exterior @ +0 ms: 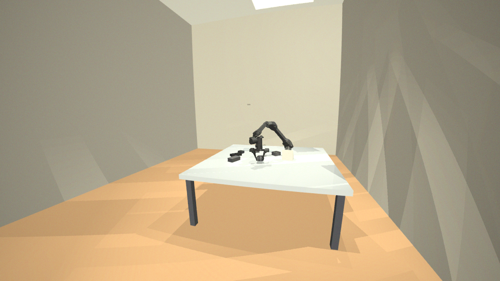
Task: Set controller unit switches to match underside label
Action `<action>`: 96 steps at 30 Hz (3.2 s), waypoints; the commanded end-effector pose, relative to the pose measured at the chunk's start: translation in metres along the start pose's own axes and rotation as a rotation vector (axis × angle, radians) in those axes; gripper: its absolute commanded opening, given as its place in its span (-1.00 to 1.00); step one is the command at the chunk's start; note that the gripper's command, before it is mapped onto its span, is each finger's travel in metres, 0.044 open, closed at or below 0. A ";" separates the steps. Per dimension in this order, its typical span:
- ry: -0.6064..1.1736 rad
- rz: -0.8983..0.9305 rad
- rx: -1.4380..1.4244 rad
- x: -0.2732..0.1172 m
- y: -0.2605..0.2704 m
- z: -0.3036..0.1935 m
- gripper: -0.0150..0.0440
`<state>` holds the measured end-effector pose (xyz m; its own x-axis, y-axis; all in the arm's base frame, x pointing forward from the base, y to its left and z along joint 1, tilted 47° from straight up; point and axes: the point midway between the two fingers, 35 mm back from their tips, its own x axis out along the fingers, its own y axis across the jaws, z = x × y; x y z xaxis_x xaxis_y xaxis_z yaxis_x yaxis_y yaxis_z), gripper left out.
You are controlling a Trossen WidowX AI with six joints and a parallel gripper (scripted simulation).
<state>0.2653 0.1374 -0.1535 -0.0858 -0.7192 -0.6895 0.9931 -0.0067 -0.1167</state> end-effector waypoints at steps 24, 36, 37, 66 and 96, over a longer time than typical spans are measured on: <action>0.011 0.009 0.012 -0.025 0.001 0.013 0.65; 0.011 0.009 0.012 -0.033 0.001 0.019 0.65; 0.011 0.009 0.012 -0.033 0.001 0.020 0.65; 0.010 0.008 0.011 -0.046 -0.001 0.035 0.65; 0.009 0.008 0.011 -0.060 -0.001 0.055 0.65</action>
<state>0.2710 0.1420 -0.0807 -0.0899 -0.7140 -0.6943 0.9937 -0.0175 -0.1107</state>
